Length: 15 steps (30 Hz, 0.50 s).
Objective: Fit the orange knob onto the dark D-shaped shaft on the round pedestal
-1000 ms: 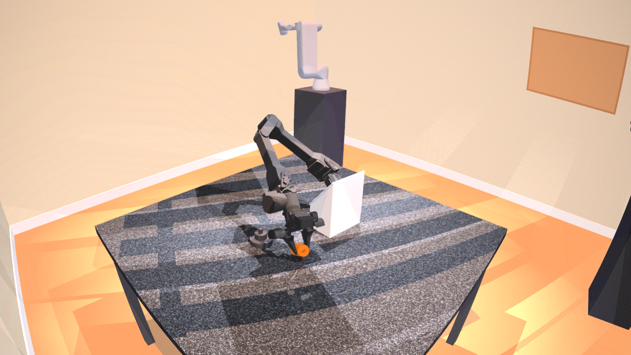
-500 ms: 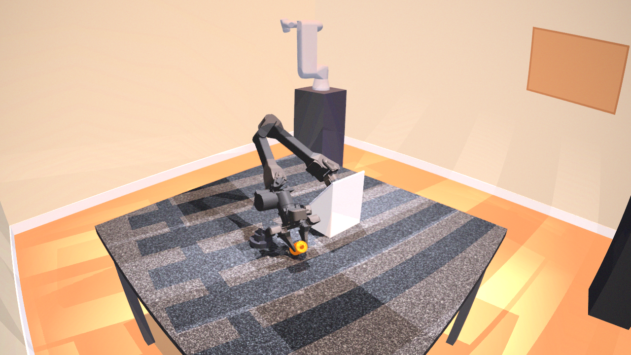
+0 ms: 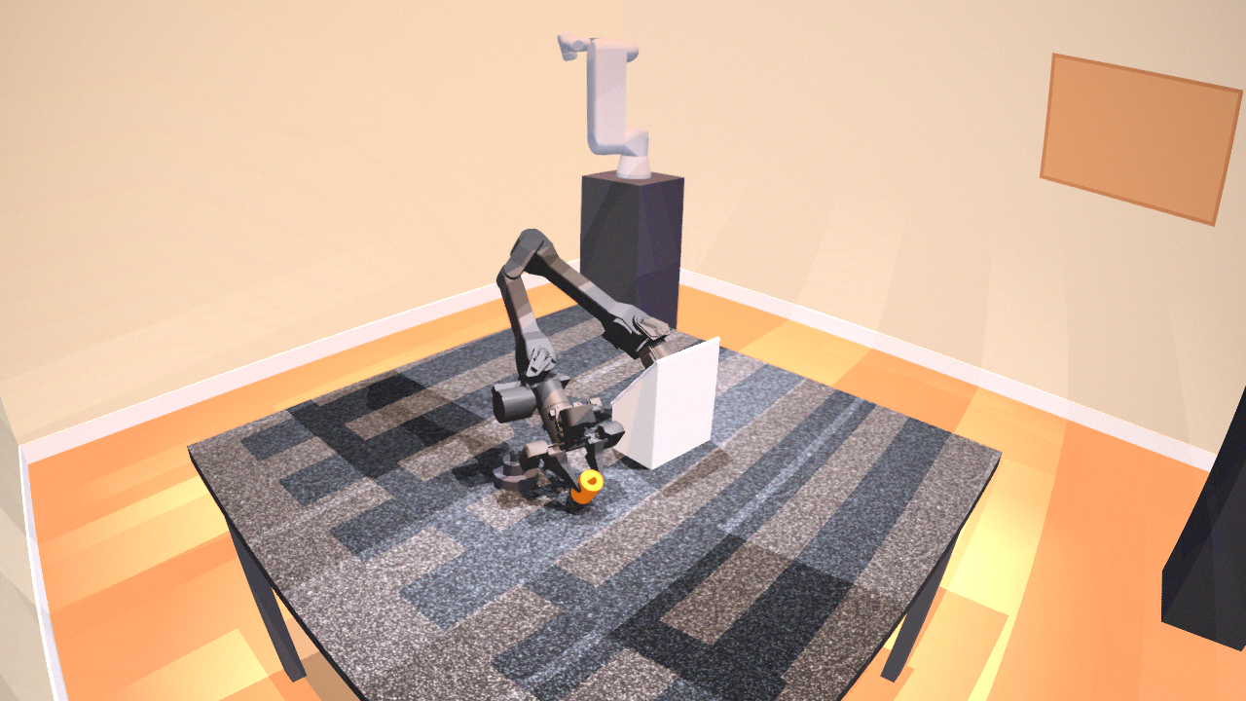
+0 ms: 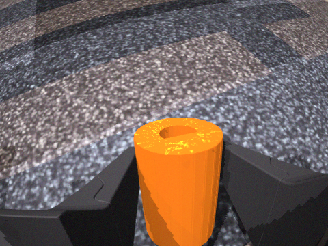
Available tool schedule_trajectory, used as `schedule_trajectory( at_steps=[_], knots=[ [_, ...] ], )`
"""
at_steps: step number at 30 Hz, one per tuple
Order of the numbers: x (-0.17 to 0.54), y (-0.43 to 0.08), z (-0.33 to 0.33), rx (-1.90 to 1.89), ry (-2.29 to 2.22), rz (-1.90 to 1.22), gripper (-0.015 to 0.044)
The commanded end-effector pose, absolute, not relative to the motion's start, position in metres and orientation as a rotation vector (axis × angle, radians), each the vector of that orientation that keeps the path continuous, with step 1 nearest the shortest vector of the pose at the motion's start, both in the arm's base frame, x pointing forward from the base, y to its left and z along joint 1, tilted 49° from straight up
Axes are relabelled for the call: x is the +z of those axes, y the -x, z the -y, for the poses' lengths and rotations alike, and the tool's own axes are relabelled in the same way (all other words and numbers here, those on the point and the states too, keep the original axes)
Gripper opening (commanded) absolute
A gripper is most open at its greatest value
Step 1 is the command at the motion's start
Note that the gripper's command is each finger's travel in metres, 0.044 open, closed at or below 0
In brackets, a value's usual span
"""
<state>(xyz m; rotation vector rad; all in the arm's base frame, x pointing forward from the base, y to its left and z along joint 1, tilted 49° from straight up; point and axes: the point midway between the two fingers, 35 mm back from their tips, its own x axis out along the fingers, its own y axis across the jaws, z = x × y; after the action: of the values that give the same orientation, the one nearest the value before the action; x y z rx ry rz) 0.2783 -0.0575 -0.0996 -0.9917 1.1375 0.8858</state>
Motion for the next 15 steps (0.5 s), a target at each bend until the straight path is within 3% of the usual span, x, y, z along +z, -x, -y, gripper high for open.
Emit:
schedule_trajectory(
  at_steps=[1,15],
  knots=[
    [-0.097,-0.276,0.061,0.912,0.958,-1.083,0.0181],
    [-0.091,-0.271,0.071,0.984,0.853,-0.923,0.0181]
  ],
)
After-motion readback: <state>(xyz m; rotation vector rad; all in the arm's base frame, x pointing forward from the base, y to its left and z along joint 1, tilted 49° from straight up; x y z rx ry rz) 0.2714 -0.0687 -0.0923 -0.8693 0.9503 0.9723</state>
